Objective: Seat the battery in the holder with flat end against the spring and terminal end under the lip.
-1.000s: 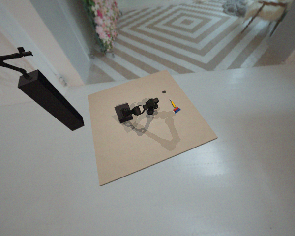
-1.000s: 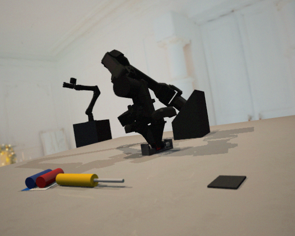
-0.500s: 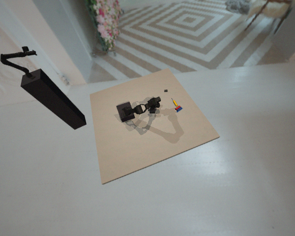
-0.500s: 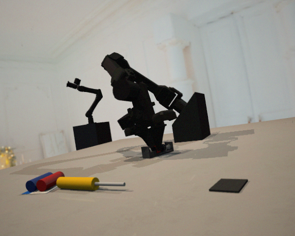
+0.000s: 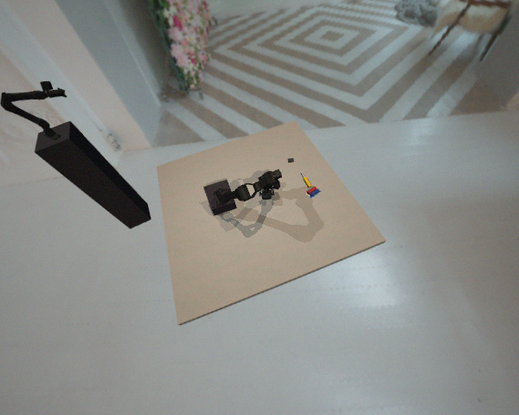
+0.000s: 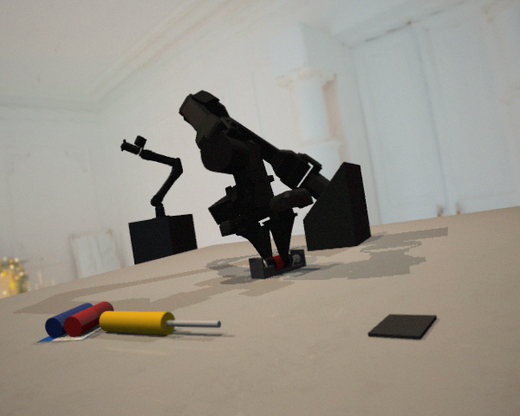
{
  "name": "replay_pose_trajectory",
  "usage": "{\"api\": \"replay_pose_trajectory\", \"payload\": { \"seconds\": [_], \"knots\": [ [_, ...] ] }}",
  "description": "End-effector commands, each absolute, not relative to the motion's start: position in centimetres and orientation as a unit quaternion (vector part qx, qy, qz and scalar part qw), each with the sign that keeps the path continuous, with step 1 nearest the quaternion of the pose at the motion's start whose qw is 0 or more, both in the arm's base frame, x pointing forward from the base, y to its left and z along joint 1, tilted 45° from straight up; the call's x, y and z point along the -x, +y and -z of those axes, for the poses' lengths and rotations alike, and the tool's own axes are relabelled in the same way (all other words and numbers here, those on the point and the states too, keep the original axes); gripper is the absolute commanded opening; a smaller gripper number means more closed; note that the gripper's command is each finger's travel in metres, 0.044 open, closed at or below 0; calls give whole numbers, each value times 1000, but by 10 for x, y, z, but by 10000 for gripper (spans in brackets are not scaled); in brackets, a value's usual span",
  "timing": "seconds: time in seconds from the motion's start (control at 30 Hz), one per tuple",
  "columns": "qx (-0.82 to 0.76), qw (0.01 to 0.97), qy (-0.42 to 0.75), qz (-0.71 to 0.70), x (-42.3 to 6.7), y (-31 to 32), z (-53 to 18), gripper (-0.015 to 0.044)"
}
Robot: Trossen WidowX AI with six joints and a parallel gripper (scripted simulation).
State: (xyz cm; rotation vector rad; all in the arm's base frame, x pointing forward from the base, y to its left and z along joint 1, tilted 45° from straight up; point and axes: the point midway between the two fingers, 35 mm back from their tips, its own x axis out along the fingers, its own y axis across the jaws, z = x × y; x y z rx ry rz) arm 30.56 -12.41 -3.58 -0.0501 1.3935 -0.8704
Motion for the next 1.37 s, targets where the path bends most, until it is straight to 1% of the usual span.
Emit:
{"api": "replay_pose_trajectory", "payload": {
  "seconds": [0.0,0.2,0.27,0.47,0.53,1.33],
  "knots": [
    [17,685,615,391,-309,-121,28,175],
    [17,685,615,391,-309,-121,28,175],
    [21,683,619,388,-309,-116,27,227],
    [16,685,616,390,-317,-74,-16,385],
    [16,685,615,390,-317,-70,-21,437],
    [16,685,615,390,-316,-67,-19,440]
  ]
}}
